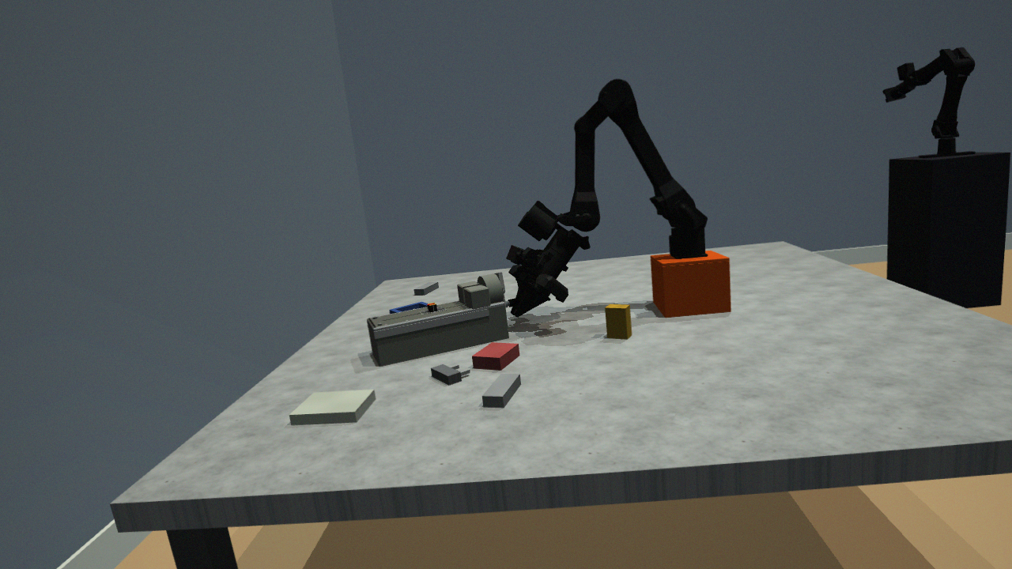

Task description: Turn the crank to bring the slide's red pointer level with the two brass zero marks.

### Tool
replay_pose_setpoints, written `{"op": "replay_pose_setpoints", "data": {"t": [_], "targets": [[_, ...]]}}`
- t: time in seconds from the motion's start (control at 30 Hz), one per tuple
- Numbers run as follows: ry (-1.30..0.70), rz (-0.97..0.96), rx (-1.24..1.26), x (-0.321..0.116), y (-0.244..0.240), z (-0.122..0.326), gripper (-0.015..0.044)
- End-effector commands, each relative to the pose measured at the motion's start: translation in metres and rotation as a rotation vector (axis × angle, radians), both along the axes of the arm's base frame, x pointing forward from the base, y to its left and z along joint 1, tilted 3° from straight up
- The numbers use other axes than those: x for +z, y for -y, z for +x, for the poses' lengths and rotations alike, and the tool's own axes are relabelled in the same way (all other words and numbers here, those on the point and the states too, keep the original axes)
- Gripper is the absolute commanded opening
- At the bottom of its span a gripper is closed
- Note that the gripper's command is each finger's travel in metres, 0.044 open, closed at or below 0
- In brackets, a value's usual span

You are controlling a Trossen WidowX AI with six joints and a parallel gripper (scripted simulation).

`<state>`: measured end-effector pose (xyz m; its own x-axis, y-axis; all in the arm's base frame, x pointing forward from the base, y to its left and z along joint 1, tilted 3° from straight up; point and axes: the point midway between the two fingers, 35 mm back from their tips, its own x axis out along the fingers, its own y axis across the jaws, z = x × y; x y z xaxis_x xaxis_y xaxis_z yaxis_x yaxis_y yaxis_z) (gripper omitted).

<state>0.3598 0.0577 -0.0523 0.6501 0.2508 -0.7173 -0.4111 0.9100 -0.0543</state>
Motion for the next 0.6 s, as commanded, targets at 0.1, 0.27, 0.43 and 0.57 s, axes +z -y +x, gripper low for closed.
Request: {"op": "replay_pose_setpoints", "data": {"t": [0.1, 0.27, 0.43, 0.57], "targets": [[0.000, 0.000, 0.000, 0.000, 0.000, 0.000, 0.0210], [0.000, 0.000, 0.000, 0.000, 0.000, 0.000, 0.0341], [0.000, 0.000, 0.000, 0.001, 0.000, 0.000, 0.0440], [0.000, 0.000, 0.000, 0.011, -0.001, 0.001, 0.0440]]}}
